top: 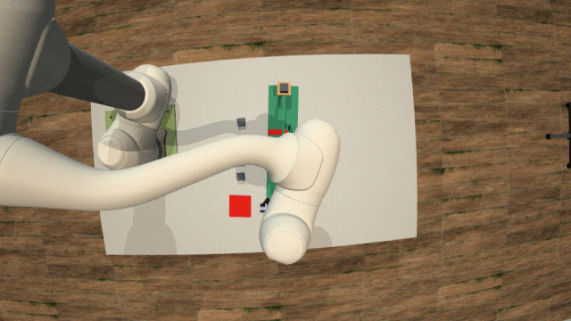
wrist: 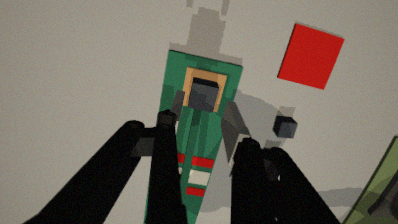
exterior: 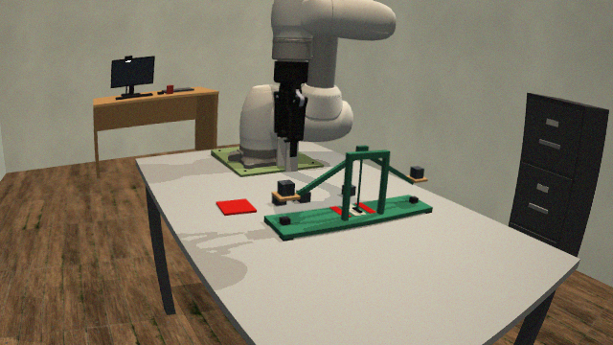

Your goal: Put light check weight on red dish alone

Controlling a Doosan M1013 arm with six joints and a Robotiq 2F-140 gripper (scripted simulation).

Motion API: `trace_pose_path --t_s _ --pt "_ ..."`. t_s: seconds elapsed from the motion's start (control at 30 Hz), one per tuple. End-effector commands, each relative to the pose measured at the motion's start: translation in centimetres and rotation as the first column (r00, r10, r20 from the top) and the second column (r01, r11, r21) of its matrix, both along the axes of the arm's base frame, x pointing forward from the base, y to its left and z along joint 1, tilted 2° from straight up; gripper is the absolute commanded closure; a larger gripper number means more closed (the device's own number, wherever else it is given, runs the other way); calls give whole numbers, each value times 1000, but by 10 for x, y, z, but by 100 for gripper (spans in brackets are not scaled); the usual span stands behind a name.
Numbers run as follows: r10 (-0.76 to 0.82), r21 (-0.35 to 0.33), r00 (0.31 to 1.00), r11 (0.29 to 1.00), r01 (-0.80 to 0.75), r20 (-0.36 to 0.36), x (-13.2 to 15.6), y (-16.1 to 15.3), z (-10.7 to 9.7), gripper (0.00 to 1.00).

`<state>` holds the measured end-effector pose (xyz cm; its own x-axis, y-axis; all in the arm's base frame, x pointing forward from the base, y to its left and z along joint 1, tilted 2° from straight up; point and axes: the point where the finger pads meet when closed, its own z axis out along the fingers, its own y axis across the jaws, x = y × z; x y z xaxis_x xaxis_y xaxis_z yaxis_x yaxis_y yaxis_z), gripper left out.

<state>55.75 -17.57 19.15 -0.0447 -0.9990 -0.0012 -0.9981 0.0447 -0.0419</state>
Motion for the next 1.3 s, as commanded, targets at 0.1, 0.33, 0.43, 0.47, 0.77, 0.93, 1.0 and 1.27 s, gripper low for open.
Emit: trace_pose_path --t_s 0.1,0.33,0.43,0.47,0.77,0.93,1.0,1.27 --pt "0 0 1000 1000 0 0 0 0 -10 65" --pt "0 0 1000 1000 0 0 1 0 -16 65" --pt "0 0 1000 1000 0 0 1 0 -19 65" --pt "0 0 1000 1000 0 0 1 0 -20 65" --pt "0 0 1000 1000 0 0 1 0 -23 65" --pt "0 0 1000 1000 0 0 1 0 -23 65" --pt "0 0 1000 1000 0 0 1 0 -23 65" --pt "0 0 1000 1000 0 0 1 0 -23 65"
